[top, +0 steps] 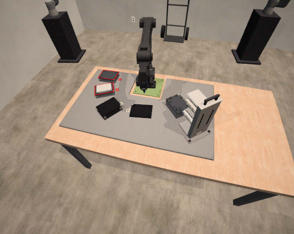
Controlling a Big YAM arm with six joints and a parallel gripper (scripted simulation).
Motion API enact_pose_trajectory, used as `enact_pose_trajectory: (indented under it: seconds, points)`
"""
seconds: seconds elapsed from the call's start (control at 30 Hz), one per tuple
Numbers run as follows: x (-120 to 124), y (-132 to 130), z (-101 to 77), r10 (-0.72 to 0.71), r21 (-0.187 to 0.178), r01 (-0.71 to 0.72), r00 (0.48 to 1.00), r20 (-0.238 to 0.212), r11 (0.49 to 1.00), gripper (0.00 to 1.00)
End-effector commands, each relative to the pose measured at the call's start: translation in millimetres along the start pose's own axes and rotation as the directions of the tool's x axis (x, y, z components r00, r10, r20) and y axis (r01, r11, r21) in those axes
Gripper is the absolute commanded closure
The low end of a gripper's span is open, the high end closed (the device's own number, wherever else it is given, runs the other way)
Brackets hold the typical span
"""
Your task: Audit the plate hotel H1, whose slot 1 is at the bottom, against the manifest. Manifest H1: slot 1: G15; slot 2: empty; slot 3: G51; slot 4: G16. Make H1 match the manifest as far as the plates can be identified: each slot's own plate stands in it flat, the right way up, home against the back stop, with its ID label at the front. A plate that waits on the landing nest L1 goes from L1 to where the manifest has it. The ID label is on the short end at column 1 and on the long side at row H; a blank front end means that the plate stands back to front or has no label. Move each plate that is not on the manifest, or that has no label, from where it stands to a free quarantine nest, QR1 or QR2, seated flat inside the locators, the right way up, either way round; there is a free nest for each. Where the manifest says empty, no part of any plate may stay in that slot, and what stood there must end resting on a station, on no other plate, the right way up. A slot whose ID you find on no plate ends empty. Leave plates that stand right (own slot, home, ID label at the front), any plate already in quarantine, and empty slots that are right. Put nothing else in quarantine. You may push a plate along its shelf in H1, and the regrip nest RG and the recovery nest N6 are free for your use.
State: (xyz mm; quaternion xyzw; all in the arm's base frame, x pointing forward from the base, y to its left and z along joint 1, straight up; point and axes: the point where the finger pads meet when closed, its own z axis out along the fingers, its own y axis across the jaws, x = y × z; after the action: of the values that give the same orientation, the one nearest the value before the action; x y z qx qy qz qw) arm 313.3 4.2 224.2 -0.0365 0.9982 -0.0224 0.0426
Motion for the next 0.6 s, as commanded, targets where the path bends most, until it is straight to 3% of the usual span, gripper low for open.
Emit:
enact_pose_trajectory:
  seconds: [0.0, 0.13, 0.17, 0.4, 0.47, 0.57]
  points:
    - [-18, -14, -28.7, 0.083, -0.009, -0.083, 0.996, 0.038, 0.997, 1.00]
    - [-15, -21, -28.7, 0.126, -0.017, -0.126, 0.992, 0.016, 0.992, 1.00]
    - [-12, -24, -33.8, 0.127, -0.017, -0.126, 0.991, 0.032, 0.992, 1.00]
    - [-2, -46, -30.4, 0.239, -0.034, -0.241, 0.970, -0.041, 0.970, 1.00]
    - [2, -48, -42.9, 0.240, -0.033, -0.241, 0.971, -0.016, 0.970, 1.00]
    - [4, -51, -50.9, 0.219, -0.033, -0.219, 0.976, -0.012, 0.975, 1.00]
